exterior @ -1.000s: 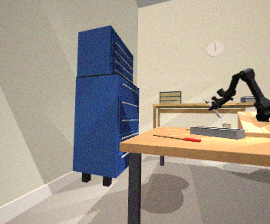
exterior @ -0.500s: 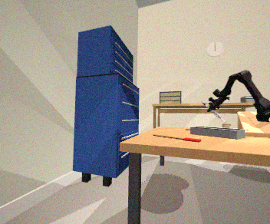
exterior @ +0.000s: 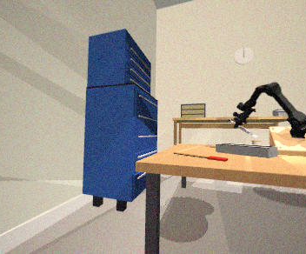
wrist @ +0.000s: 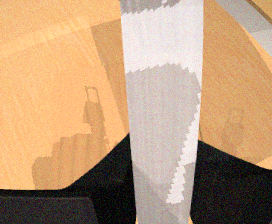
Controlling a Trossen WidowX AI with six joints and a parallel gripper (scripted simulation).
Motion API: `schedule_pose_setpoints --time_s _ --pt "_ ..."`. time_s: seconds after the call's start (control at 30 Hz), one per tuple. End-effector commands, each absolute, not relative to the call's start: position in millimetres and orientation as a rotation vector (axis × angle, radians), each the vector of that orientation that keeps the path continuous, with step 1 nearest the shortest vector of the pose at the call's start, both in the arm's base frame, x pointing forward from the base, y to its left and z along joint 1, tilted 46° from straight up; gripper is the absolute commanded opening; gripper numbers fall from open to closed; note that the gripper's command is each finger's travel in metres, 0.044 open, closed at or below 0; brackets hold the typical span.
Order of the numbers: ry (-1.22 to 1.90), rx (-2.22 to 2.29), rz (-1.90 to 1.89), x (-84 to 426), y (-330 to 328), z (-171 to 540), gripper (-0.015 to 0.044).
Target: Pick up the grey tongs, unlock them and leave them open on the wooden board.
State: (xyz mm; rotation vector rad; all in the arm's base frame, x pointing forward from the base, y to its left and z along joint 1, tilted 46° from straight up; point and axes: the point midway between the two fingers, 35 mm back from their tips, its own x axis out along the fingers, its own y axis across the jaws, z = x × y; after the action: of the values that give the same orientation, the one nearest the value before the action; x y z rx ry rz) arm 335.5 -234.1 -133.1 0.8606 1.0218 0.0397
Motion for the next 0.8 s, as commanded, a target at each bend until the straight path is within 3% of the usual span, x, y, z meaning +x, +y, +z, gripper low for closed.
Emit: schedule_pose_setpoints --time_s 0.0,0.77 --pt "1.061 0.851 0.052 338.7 -236.1 -136.0 -0.0150" --pt "1.304 0.843 0.167 345.9 -228.0 -143.7 -0.0150"
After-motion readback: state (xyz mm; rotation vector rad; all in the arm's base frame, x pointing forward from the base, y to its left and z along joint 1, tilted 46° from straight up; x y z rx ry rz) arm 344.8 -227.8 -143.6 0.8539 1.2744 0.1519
